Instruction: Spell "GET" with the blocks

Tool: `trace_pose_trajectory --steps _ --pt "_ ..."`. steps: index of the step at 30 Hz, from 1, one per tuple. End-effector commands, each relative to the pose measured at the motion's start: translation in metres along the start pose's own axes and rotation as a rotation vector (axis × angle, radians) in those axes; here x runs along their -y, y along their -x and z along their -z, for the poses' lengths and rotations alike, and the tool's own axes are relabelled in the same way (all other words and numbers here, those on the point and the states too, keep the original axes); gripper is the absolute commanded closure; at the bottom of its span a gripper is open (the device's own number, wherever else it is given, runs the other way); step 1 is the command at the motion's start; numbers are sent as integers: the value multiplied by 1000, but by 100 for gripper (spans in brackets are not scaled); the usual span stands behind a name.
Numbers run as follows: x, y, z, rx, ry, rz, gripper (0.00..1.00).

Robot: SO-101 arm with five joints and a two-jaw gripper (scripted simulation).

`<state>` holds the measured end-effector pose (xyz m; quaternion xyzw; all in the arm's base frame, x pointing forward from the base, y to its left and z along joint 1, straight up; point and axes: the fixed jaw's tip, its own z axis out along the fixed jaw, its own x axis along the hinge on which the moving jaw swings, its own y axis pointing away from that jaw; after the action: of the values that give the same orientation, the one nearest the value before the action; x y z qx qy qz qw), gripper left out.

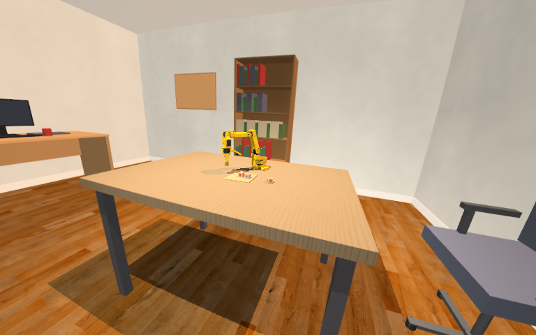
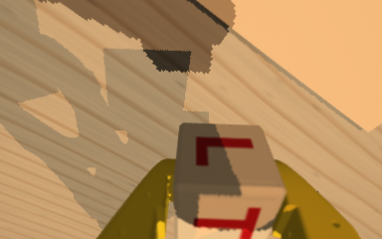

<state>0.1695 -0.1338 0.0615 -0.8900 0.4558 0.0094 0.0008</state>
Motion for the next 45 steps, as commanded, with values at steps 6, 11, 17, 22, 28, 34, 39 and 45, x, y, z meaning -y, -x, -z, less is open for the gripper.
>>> trace_pose_trajectory --steps 6,11,17,22,28,34,39,45 --pt "21 6 23 -129 -76 -249 100" --pt "29 15 22 -120 -90 -392 100" --pt "34 23 20 -113 -100 -496 100" --pt "40 30 19 -104 -110 -606 100" --pt "44 37 18 -96 -118 -701 100" --pt "46 40 17 -92 -121 -741 100" --pt "47 41 17 -90 -123 -765 100" --pt "47 42 17 -90 -124 -771 100"
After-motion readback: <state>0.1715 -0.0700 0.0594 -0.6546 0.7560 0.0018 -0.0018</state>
